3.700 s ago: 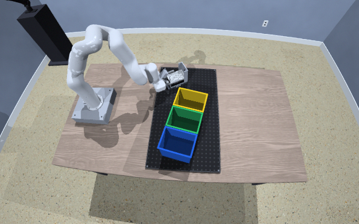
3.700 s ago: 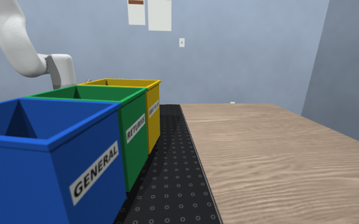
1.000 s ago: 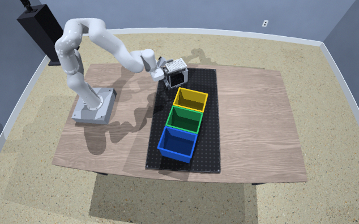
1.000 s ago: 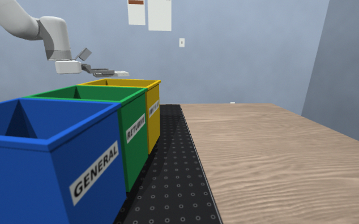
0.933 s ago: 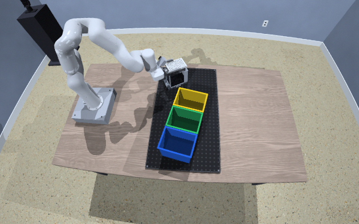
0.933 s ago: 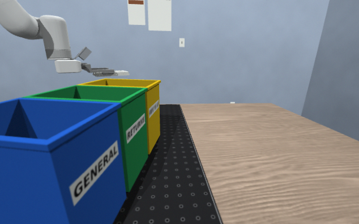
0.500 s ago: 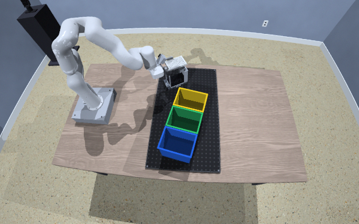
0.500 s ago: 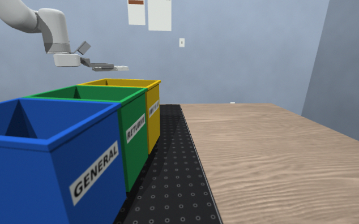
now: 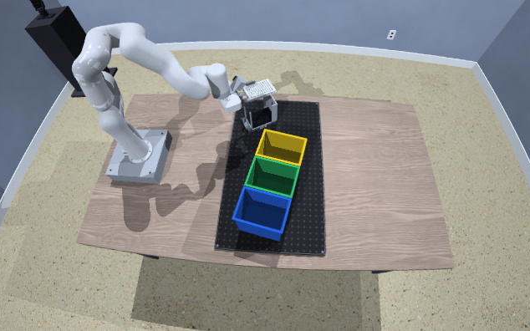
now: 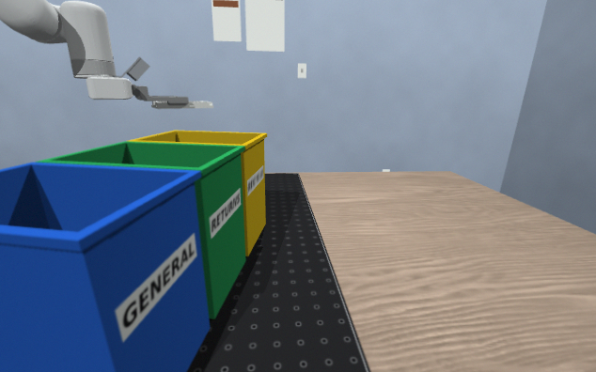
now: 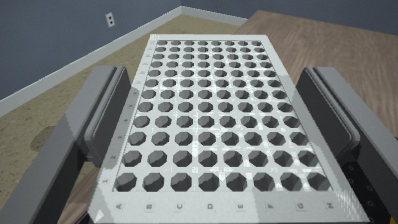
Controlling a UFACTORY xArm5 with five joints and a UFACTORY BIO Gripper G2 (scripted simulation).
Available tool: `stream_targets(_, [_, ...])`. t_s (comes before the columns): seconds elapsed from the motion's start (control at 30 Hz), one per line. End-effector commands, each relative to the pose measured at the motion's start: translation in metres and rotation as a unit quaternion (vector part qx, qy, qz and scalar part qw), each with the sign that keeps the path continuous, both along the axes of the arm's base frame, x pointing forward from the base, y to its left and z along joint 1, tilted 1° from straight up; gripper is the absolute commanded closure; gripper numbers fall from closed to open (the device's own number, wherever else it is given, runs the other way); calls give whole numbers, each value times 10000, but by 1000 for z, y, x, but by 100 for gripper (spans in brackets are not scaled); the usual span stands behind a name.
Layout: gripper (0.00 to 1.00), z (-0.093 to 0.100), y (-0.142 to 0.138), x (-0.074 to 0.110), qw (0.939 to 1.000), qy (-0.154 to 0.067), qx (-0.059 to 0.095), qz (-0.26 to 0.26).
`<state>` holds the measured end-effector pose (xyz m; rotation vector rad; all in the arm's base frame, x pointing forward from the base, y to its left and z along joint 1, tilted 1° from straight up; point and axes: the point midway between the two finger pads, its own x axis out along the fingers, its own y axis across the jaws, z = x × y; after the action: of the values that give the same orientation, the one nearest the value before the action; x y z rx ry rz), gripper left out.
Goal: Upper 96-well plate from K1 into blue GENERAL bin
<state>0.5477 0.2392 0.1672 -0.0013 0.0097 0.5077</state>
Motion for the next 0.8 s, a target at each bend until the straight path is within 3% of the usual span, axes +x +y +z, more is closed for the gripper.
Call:
stream_targets(0.0, [100, 3, 0, 0, 10000, -13, -8, 0])
stream_targets(0.27, [100, 3, 0, 0, 10000, -13, -8, 0])
stream_targets(0.47, [100, 2, -20, 2, 9950, -17, -16, -998])
stream_targets(0.53, [100, 2, -20, 2, 9950, -17, -16, -998])
stream_targets(0.77, [100, 1, -43, 4, 9766, -22, -24, -2149])
